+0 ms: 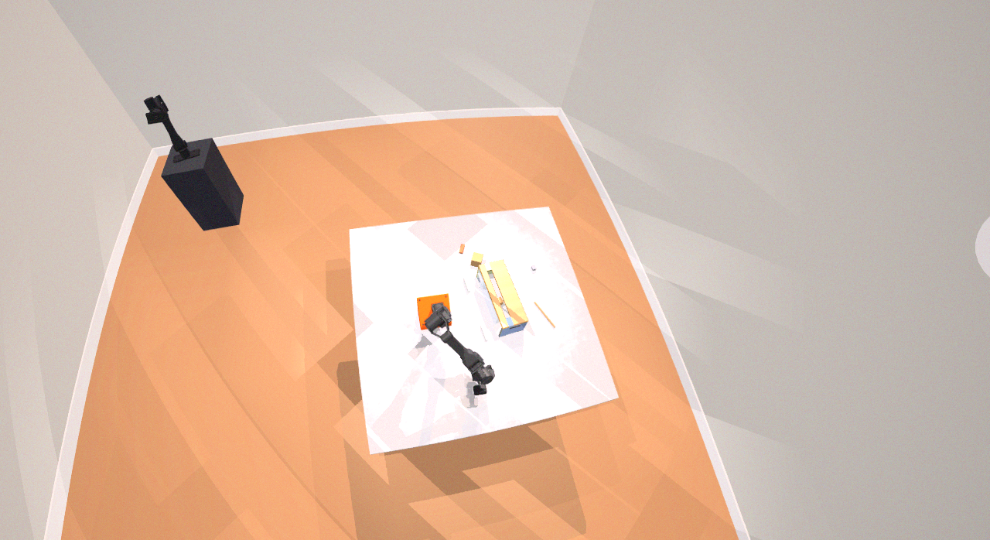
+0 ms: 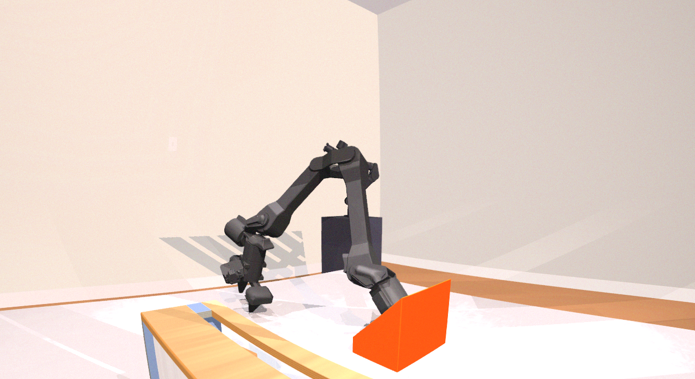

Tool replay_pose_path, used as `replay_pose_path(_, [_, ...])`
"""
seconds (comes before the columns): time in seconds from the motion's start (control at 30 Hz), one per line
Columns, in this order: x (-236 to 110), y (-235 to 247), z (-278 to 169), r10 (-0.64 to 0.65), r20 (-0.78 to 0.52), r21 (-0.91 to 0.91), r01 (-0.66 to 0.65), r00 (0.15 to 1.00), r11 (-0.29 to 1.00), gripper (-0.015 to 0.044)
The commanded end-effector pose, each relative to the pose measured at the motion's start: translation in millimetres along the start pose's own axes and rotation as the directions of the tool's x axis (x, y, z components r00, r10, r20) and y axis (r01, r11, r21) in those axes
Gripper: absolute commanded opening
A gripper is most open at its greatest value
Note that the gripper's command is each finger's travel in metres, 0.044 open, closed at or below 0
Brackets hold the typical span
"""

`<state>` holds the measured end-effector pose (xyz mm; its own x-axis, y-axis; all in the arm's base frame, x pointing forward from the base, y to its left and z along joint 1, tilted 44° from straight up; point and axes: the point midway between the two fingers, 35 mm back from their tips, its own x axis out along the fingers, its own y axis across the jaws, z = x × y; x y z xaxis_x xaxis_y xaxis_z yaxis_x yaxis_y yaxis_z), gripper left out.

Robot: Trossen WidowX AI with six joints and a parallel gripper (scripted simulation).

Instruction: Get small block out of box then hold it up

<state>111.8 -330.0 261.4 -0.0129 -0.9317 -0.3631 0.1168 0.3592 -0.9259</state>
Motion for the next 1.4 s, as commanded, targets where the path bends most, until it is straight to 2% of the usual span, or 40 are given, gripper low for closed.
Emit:
replay_pose_path(0.0, [-10, 14, 52, 0.056, 0.132, 0.013, -0.058, 0.990, 0.998, 0.0400])
replay_pose_path(0.33, [-65, 65, 162, 0.212, 0.395, -0.043, -0.213, 0.894, 0.976, 0.0400])
replay_pose_path(0.57, [-129, 112, 225, 0.339, 0.537, -0.139, -0.315, 0.772, 0.939, 0.0400])
replay_pose_path(0.77, [-186, 154, 258, 0.443, 0.597, -0.249, -0.370, 0.669, 0.895, 0.0400])
replay_pose_path(0.9, [-204, 181, 260, 0.505, 0.565, -0.333, -0.379, 0.652, 0.863, 0.0400])
replay_pose_path(1.13, [-245, 274, 231, 0.646, 0.316, -0.648, -0.339, 0.695, 0.682, 0.0400])
replay_pose_path(1.27, [-269, 318, 203, 0.634, 0.162, -0.813, -0.262, 0.756, 0.520, 0.0400])
replay_pose_path(1.37, [-287, 348, 175, 0.560, 0.058, -0.923, -0.170, 0.826, 0.346, 0.0400])
